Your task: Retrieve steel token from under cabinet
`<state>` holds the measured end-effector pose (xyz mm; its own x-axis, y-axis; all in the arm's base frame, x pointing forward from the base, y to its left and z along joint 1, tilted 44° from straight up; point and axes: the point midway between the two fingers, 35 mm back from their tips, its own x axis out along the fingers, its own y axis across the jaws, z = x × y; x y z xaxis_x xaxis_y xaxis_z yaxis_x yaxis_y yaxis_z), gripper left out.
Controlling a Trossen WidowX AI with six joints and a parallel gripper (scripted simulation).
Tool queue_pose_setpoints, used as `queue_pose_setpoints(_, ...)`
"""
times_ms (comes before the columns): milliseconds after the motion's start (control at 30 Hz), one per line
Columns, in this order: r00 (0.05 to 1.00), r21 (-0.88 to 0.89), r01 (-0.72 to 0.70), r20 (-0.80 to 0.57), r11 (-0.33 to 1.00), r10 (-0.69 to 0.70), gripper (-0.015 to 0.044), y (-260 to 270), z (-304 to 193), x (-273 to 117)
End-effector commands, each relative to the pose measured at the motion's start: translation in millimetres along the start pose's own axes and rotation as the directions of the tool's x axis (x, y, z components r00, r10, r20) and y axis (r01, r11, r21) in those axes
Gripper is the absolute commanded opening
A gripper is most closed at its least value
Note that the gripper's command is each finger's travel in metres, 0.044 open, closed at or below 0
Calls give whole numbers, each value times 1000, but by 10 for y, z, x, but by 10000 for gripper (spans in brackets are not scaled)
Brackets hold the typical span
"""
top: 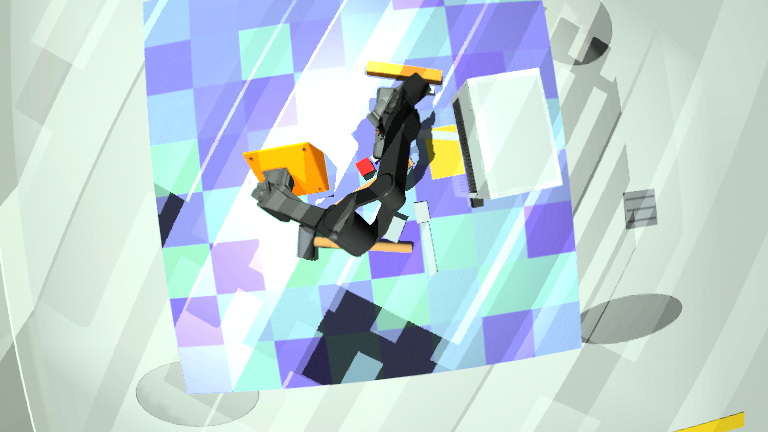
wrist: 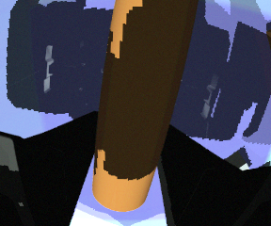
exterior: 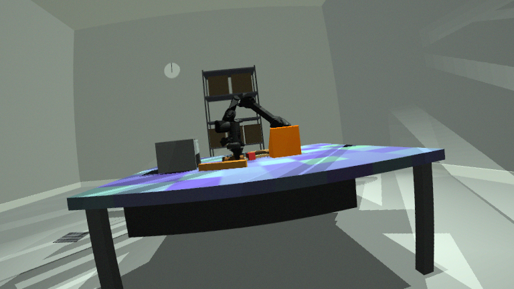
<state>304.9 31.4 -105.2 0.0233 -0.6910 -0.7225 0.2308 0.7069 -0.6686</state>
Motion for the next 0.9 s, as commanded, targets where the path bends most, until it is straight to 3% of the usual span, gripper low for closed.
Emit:
queue_pose_setpoints(0, 1000, -4, 1, -5, 1000, -1, 0, 2, -83, 8)
queue_pose_setpoints(867, 1000, -5, 1, -6, 1000, -1, 0, 18, -474, 7)
